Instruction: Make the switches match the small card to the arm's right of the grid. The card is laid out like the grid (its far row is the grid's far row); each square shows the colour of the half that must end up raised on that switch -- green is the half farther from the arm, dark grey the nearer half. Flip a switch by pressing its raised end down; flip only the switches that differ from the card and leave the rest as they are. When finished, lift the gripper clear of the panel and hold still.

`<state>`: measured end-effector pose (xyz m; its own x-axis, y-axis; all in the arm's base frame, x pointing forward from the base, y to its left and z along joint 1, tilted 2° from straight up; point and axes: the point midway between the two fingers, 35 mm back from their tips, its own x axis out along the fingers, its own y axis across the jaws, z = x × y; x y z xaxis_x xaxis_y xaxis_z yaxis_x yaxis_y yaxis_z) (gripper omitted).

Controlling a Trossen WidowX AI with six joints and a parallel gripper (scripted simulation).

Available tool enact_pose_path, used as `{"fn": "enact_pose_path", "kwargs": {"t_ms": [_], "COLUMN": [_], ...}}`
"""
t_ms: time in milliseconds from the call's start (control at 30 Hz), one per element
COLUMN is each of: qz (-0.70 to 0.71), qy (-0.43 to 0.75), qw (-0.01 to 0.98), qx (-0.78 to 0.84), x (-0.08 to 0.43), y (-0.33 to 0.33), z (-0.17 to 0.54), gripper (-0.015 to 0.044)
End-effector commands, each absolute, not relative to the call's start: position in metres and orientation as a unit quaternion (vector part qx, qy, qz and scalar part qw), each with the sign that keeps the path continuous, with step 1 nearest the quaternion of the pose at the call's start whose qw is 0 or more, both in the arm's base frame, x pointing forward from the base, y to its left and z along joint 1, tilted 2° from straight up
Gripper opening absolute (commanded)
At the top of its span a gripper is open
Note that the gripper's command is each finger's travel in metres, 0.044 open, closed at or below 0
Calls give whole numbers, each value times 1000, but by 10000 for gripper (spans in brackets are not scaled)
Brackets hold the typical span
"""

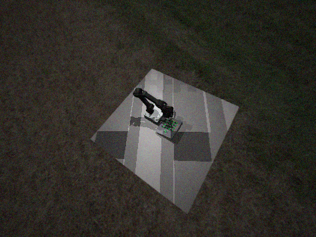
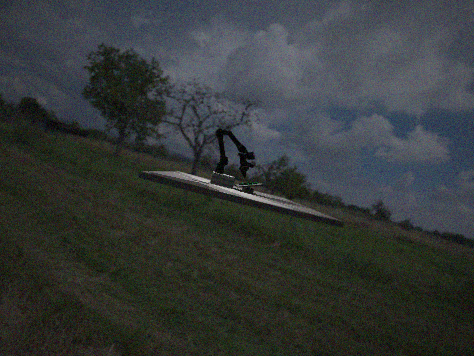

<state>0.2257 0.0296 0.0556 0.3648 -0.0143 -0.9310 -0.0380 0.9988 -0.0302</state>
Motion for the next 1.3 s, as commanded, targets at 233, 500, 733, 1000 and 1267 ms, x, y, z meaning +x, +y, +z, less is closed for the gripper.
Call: {"fn": "enact_pose_path", "kwargs": {"t_ms": [233,500,733,1000,1267], "qz": [4,4,4,4,4], "qy": [565,565,565,565,565], "qw": [825,825,825,825,825], "qx": [-24,-24,-24,-24,-24], "x": [228,231,234,234,234], "y": [28,28,28,28,28], "z": [31,23,14,14,14], "gripper": [0,0,0,0,0]}}
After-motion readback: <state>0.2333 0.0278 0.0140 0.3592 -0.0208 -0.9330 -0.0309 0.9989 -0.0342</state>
